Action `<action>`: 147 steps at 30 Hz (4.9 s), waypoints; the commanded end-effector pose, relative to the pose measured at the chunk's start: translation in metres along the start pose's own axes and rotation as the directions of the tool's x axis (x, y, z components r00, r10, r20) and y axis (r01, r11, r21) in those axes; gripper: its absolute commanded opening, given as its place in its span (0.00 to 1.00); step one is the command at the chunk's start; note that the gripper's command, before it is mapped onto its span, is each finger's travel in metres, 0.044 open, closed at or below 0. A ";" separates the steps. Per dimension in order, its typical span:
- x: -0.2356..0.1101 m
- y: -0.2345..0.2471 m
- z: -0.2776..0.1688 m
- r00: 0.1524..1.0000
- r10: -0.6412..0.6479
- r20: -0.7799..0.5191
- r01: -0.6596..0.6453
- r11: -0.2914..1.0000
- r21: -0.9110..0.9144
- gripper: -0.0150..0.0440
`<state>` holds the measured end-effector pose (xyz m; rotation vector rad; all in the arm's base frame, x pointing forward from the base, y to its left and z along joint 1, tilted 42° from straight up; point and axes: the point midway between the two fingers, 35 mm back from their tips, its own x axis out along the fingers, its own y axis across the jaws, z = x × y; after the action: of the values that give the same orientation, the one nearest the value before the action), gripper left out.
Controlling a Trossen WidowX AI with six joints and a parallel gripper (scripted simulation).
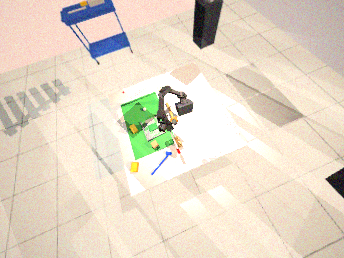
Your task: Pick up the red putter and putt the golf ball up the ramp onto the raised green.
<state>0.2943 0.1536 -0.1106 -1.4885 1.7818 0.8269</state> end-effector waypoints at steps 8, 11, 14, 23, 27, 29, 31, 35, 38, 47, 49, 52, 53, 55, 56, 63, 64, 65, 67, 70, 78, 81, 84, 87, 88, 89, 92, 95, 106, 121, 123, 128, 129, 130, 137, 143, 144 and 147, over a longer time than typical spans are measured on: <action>-0.013 -0.034 -0.059 0.999 -0.002 0.051 -0.006 0.987 0.158 0.25; -0.017 -0.045 -0.081 0.998 -0.009 0.063 -0.006 0.974 0.225 0.25; -0.020 -0.054 -0.104 0.997 -0.016 0.072 -0.006 0.956 0.292 0.25; -0.026 -0.072 -0.176 0.995 -0.041 0.085 -0.005 0.874 0.486 0.25; -0.027 -0.075 -0.209 0.995 -0.053 0.084 -0.004 0.824 0.567 0.25; -0.027 -0.075 -0.226 0.995 -0.058 0.081 -0.003 0.795 0.606 0.25; -0.027 -0.075 -0.243 0.995 -0.063 0.078 -0.002 0.765 0.644 0.25; -0.027 -0.072 -0.276 0.995 -0.071 0.067 0.002 0.699 0.715 0.25; -0.027 -0.067 -0.300 0.995 -0.077 0.059 0.004 0.644 0.765 0.25; -0.026 -0.044 -0.369 0.996 -0.085 0.019 0.022 0.459 0.888 0.25; -0.025 -0.037 -0.383 0.996 -0.084 0.006 0.029 0.415 0.909 0.25; -0.025 -0.025 -0.405 0.997 -0.080 -0.014 0.041 0.347 0.937 0.25; -0.025 -0.020 -0.411 0.997 -0.079 -0.021 0.046 0.324 0.945 0.25; -0.025 -0.011 -0.425 0.997 -0.074 -0.036 0.055 0.277 0.959 0.25; -0.025 -0.007 -0.431 0.996 -0.072 -0.044 0.060 0.254 0.965 0.25; -0.026 0.031 -0.472 0.994 -0.045 -0.099 0.102 0.087 0.991 0.25; -0.026 0.037 -0.478 0.993 -0.040 -0.107 0.109 0.063 0.992 0.25; -0.026 0.042 -0.482 0.993 -0.036 -0.114 0.115 0.043 0.992 0.25; -0.027 0.045 -0.485 0.992 -0.032 -0.119 0.120 0.027 0.992 0.25; -0.026 0.045 -0.485 0.992 -0.032 -0.119 0.120 0.027 0.992 0.25; 0.005 0.044 -0.489 0.992 -0.032 -0.120 0.121 0.027 0.992 0.25; 0.013 0.045 -0.490 0.992 -0.032 -0.122 0.122 0.027 0.992 0.25; 0.014 0.044 -0.490 0.992 -0.032 -0.122 0.122 0.027 0.992 0.25; 0.016 0.044 -0.491 0.992 -0.032 -0.122 0.122 0.027 0.992 0.25; 0.018 0.044 -0.491 0.992 -0.032 -0.122 0.122 0.027 0.992 0.25; 0.019 0.044 -0.491 0.992 -0.032 -0.122 0.122 0.027 0.992 0.25; 0.024 0.044 -0.492 0.992 -0.032 -0.122 0.123 0.027 0.992 0.25; 0.029 0.044 -0.492 0.992 -0.032 -0.122 0.123 0.027 0.992 0.25; 0.042 0.044 -0.494 0.992 -0.032 -0.123 0.124 0.027 0.992 0.25; 0.039 0.043 -0.510 0.992 -0.029 -0.126 0.127 0.025 0.992 0.25; 0.038 0.043 -0.518 0.992 -0.031 -0.126 0.127 0.026 0.992 0.25; 0.038 0.043 -0.524 0.992 -0.033 -0.126 0.127 0.026 0.992 0.25; 0.039 0.045 -0.521 0.991 -0.025 -0.133 0.134 0.019 0.991 0.25; 0.039 0.045 -0.521 0.991 -0.025 -0.133 0.134 0.019 0.991 0.25; 0.048 0.037 -0.457 0.993 -0.028 -0.113 0.113 0.022 0.993 0.25; 0.057 0.047 -0.387 0.993 -0.030 -0.115 0.116 0.029 0.993 0.25; 0.057 0.048 -0.386 0.993 -0.030 -0.116 0.116 0.030 0.993 0.25; 0.056 0.048 -0.385 0.993 -0.030 -0.115 0.116 0.030 0.993 0.25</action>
<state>0.2048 -0.1875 0.0723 -0.5100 1.5920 -0.6273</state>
